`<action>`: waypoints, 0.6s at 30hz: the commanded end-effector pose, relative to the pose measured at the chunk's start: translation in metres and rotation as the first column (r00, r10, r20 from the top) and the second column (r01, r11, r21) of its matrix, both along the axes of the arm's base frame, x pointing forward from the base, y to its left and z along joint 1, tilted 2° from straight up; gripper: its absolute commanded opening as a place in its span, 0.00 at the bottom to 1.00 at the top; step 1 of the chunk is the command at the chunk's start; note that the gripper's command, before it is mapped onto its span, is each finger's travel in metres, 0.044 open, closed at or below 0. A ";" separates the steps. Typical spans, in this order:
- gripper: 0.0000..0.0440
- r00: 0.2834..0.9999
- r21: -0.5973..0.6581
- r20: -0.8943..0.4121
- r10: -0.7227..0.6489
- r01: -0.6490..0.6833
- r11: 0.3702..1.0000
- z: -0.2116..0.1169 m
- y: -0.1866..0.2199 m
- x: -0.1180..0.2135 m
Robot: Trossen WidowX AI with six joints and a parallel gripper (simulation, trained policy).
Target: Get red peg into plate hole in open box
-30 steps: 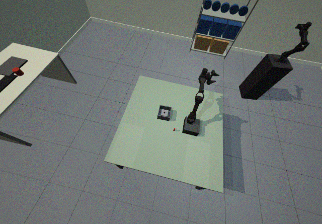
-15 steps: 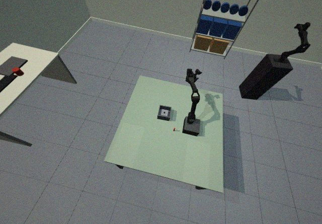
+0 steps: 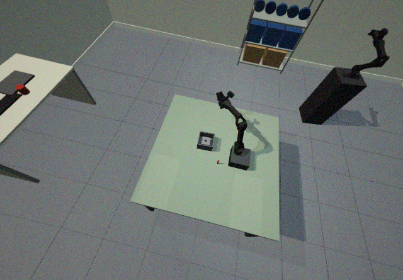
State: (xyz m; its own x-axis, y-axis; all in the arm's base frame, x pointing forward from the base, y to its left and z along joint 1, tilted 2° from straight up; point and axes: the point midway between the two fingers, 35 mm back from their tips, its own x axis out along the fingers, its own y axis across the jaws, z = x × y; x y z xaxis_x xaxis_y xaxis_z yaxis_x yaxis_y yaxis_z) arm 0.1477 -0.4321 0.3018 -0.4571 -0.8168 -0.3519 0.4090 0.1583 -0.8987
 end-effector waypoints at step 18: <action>1.00 0.816 0.109 0.495 0.298 -0.399 0.911 -0.050 0.195 0.172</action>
